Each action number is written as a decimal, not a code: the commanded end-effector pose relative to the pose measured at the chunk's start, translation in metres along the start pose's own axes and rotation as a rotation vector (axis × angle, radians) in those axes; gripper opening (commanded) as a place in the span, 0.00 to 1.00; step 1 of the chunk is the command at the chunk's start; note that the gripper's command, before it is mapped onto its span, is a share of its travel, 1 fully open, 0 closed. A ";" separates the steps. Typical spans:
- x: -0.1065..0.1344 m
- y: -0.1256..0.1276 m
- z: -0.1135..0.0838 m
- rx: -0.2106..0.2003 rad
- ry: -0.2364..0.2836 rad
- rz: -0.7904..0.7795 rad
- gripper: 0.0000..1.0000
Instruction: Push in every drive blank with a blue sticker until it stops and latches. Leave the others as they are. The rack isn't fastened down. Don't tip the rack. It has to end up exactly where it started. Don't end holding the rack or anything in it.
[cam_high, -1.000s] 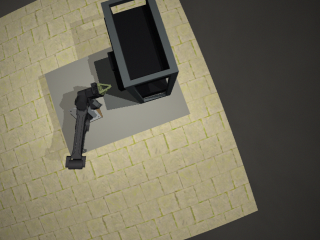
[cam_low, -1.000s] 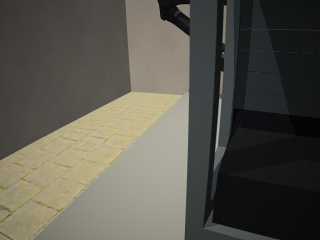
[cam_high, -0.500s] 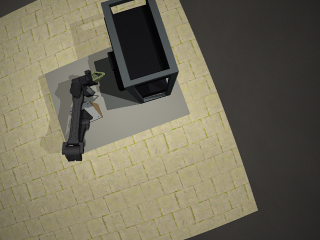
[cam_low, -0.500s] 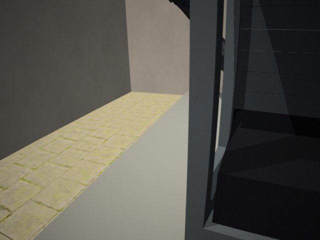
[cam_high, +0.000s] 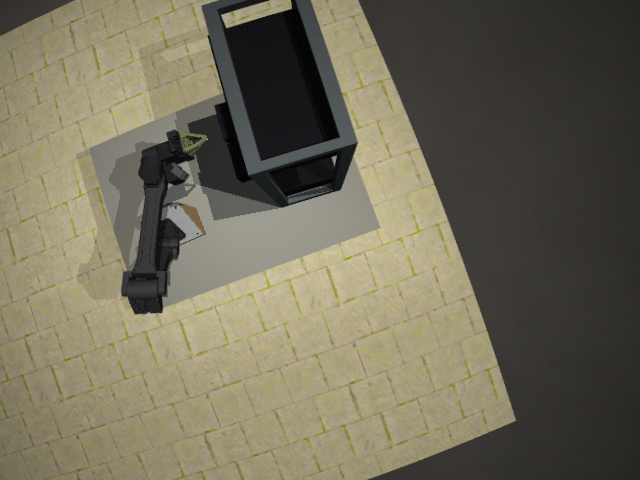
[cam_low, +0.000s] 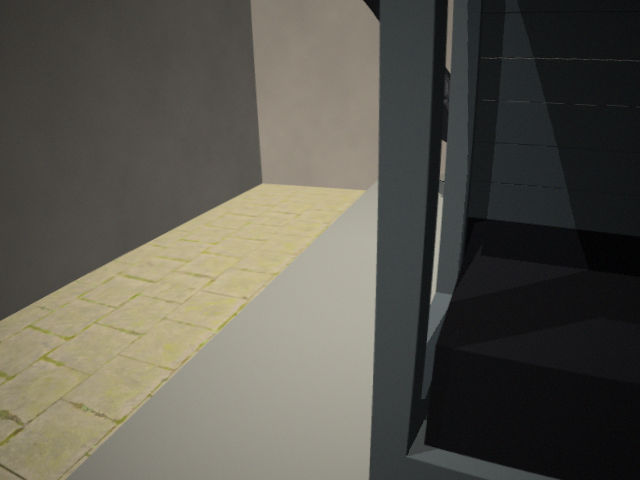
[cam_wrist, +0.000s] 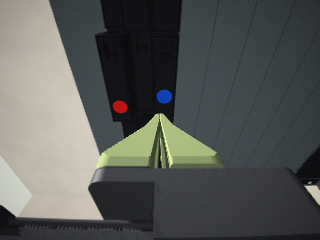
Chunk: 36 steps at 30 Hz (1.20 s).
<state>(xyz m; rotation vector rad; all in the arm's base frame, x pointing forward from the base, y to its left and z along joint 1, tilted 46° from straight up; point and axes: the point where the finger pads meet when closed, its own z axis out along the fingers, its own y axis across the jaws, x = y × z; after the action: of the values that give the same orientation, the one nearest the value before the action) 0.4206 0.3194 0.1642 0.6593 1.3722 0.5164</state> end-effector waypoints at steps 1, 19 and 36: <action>-0.003 0.008 0.043 0.018 -0.038 0.032 0.00; 0.001 0.003 0.061 0.014 -0.019 0.016 0.00; 0.003 0.014 0.059 0.002 -0.022 0.033 0.00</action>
<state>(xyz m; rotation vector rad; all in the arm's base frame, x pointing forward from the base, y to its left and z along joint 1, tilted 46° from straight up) 0.4749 0.3053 0.1671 0.6757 1.3637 0.4890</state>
